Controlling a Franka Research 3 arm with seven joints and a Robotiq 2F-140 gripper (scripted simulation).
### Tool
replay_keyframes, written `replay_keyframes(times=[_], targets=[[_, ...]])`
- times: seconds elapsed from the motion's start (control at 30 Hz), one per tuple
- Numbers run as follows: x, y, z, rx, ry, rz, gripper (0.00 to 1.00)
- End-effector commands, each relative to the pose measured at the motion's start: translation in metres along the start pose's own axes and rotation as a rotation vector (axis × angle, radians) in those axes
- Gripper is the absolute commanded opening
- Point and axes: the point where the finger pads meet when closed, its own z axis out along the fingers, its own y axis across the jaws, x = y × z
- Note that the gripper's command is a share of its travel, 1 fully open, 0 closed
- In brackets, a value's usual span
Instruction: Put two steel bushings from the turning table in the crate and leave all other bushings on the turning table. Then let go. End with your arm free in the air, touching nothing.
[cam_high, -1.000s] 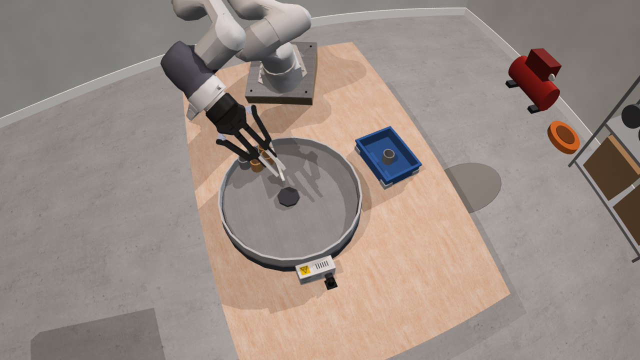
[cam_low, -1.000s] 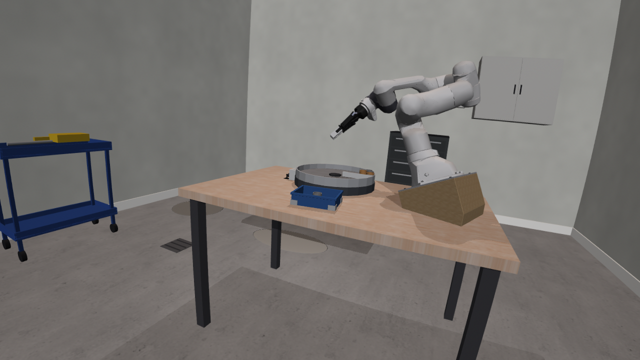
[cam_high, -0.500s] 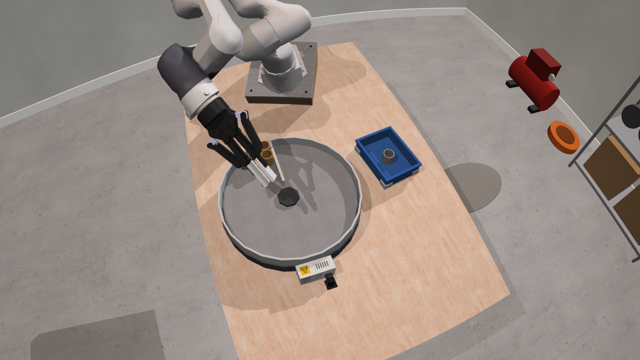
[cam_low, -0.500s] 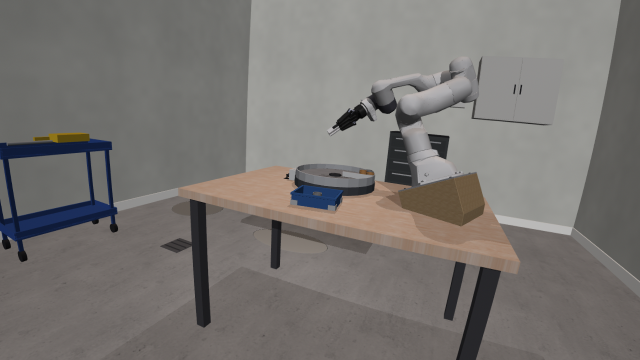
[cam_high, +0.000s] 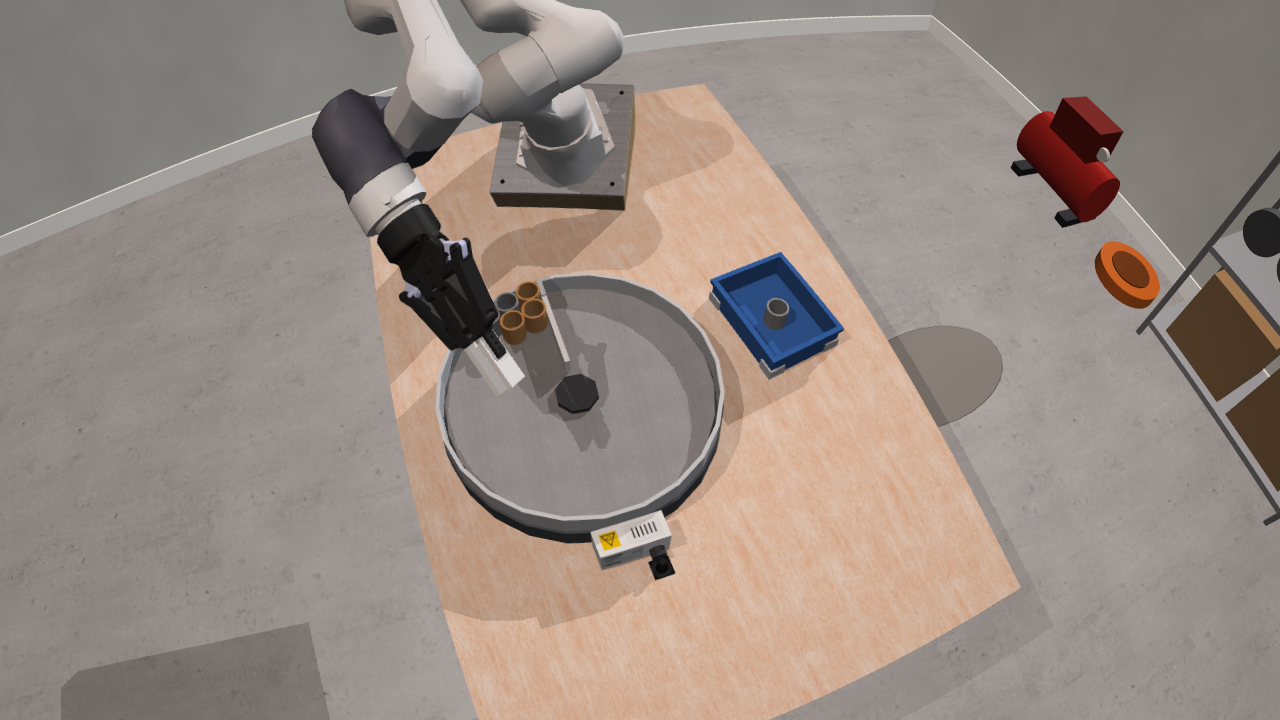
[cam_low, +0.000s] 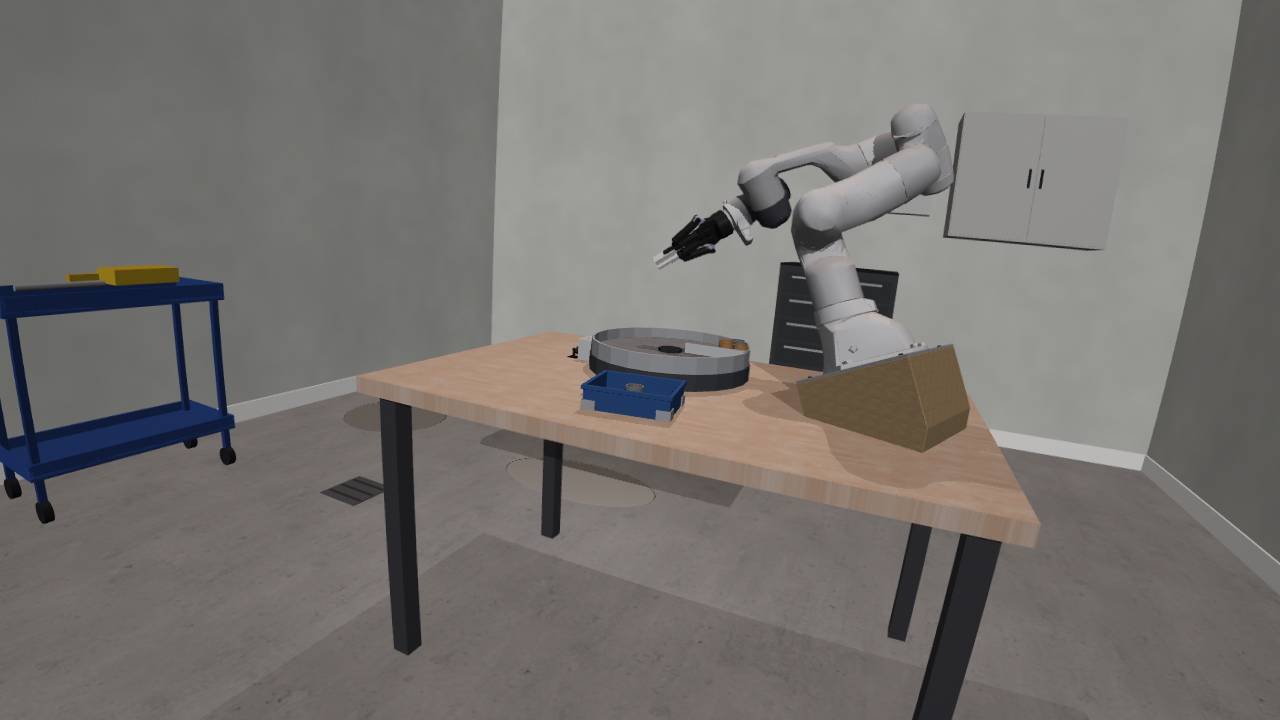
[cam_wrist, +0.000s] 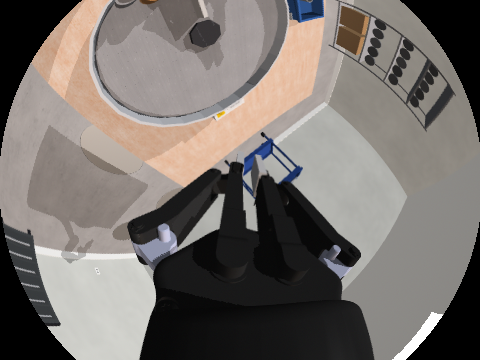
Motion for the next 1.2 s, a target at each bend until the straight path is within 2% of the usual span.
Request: replay_keyframes(times=[0.0,0.53,0.6,0.63,1.1,1.17], targets=[[-0.015,-0.007,-0.004,0.010,-0.051,0.134,0.10],[-0.043,-0.046,-0.013,0.064,-0.192,0.495,0.10],[-0.043,-0.046,-0.013,0.064,-0.192,0.495,0.10],[-0.046,-0.053,-0.015,0.073,-0.214,0.551,0.10],[-0.051,-0.094,-0.026,0.132,-0.332,0.856,0.10],[-0.051,-0.094,-0.026,0.132,-0.332,0.856,0.10]])
